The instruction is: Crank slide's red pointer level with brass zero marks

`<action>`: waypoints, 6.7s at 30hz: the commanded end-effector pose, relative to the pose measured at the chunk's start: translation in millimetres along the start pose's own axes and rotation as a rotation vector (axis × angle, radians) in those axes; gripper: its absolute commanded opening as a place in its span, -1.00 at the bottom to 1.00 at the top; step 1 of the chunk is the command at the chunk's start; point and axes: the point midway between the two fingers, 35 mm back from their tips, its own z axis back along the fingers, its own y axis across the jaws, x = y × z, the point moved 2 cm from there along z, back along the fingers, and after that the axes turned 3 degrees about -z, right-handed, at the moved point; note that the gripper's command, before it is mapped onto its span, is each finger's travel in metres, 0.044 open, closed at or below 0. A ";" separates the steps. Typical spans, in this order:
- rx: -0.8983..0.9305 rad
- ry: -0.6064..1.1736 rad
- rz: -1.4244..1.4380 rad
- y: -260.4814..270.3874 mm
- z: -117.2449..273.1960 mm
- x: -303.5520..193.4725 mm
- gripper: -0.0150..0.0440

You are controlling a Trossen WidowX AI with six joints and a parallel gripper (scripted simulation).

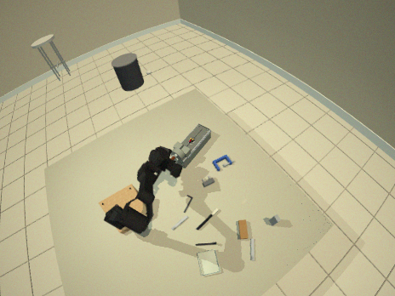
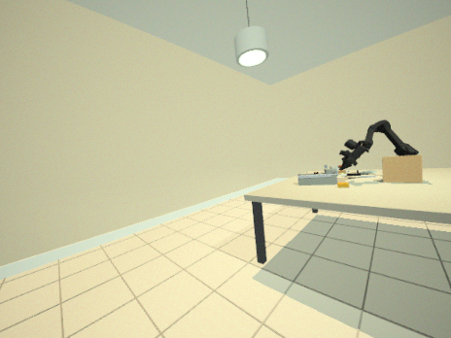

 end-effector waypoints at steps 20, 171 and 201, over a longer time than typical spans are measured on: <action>-0.021 0.006 -0.012 -15.2 -7.6 -6.9 -0.49; -0.020 0.006 -0.013 26.1 -0.9 -2.3 -0.49; -0.021 0.006 -0.012 -0.6 0.2 0.1 -0.49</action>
